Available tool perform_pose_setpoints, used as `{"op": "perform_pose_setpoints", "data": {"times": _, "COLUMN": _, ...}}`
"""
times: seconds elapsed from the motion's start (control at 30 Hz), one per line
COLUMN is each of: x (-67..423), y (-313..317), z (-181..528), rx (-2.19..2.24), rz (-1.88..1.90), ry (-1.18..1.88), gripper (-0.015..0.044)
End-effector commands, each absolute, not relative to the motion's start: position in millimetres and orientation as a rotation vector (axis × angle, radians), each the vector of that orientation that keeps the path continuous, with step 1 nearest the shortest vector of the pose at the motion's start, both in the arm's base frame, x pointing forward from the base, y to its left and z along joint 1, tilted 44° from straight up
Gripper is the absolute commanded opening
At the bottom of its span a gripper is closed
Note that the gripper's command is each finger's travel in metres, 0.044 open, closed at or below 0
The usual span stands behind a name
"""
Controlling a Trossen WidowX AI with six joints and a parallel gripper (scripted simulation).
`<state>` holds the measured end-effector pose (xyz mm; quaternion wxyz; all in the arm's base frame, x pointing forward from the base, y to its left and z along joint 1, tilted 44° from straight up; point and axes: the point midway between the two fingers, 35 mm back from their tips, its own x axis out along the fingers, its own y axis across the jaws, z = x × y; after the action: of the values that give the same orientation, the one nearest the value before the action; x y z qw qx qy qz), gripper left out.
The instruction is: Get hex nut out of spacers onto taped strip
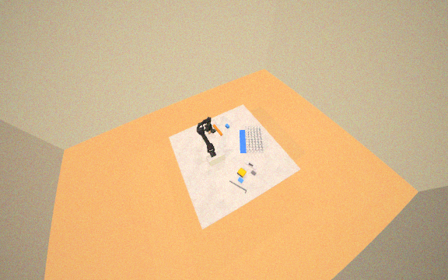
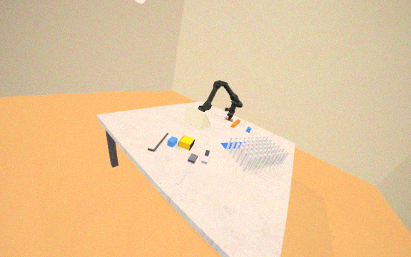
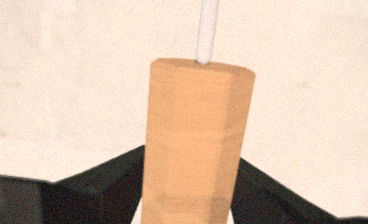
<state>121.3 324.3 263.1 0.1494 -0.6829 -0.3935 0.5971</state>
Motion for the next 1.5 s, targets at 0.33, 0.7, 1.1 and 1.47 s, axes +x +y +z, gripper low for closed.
{"op": "perform_pose_setpoints", "data": {"times": 0.33, "x": 122, "y": 283, "z": 304, "rx": -1.966, "rz": 1.716, "ry": -1.131, "gripper": 0.0}}
{"op": "perform_pose_setpoints", "data": {"times": 0.7, "x": 122, "y": 283, "z": 303, "rx": -1.838, "rz": 1.758, "ry": -0.903, "gripper": 0.0}}
{"op": "perform_pose_setpoints", "data": {"times": 1.1, "x": 123, "y": 284, "z": 300, "rx": -1.636, "rz": 1.784, "ry": -0.582, "gripper": 0.0}}
{"op": "perform_pose_setpoints", "data": {"times": 1.47, "x": 123, "y": 293, "z": 292, "rx": -1.637, "rz": 1.784, "ry": -0.586, "gripper": 0.0}}
